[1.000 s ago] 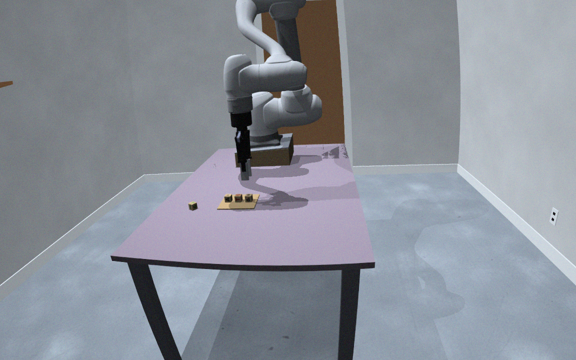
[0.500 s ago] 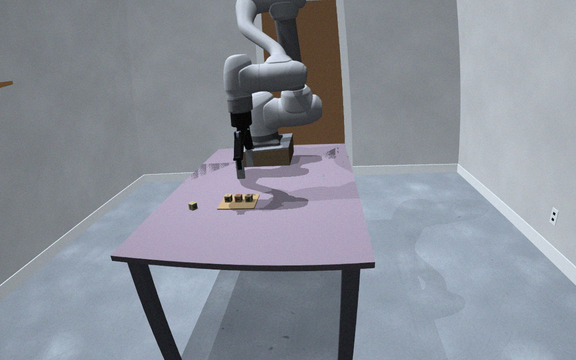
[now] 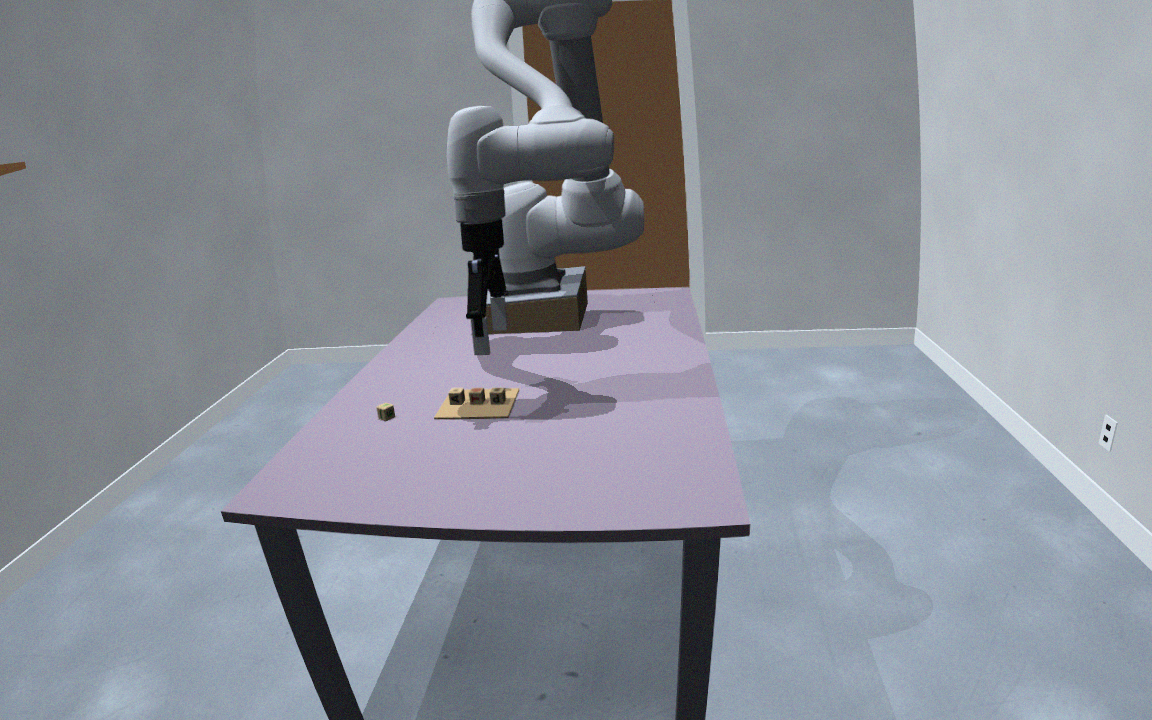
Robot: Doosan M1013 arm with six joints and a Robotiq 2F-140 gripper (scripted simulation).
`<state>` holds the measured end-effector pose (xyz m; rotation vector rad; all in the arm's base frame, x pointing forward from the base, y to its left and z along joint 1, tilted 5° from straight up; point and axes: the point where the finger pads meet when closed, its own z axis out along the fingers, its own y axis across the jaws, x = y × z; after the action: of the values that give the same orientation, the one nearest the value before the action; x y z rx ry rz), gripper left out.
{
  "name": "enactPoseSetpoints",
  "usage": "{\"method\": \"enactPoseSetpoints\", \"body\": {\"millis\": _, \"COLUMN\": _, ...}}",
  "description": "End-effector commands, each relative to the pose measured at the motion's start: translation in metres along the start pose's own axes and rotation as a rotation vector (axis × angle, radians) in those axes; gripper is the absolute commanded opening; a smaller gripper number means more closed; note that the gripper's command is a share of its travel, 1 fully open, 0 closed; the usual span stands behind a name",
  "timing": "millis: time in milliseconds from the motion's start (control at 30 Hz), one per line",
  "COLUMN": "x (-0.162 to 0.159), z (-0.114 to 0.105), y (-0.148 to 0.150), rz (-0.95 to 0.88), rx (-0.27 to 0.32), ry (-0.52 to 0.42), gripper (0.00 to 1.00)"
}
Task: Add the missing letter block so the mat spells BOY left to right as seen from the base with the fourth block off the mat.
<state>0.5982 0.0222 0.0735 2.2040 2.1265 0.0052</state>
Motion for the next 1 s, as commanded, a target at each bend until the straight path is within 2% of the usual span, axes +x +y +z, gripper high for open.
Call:
{"method": "enactPoseSetpoints", "body": {"millis": 0, "x": 0.000, "z": -0.006, "y": 0.000, "rz": 0.000, "rx": 0.000, "ry": 0.000, "gripper": 1.00}}
{"method": "enactPoseSetpoints", "body": {"millis": 400, "x": 0.000, "z": -0.055, "y": 0.000, "rz": 0.000, "rx": 0.000, "ry": 0.000, "gripper": 1.00}}
{"method": "enactPoseSetpoints", "body": {"millis": 667, "x": 0.000, "z": -0.067, "y": 0.000, "rz": 0.000, "rx": 0.000, "ry": 0.000, "gripper": 1.00}}
{"method": "enactPoseSetpoints", "body": {"millis": 967, "x": 0.000, "z": -0.067, "y": 0.000, "rz": 0.000, "rx": 0.000, "ry": 0.000, "gripper": 1.00}}
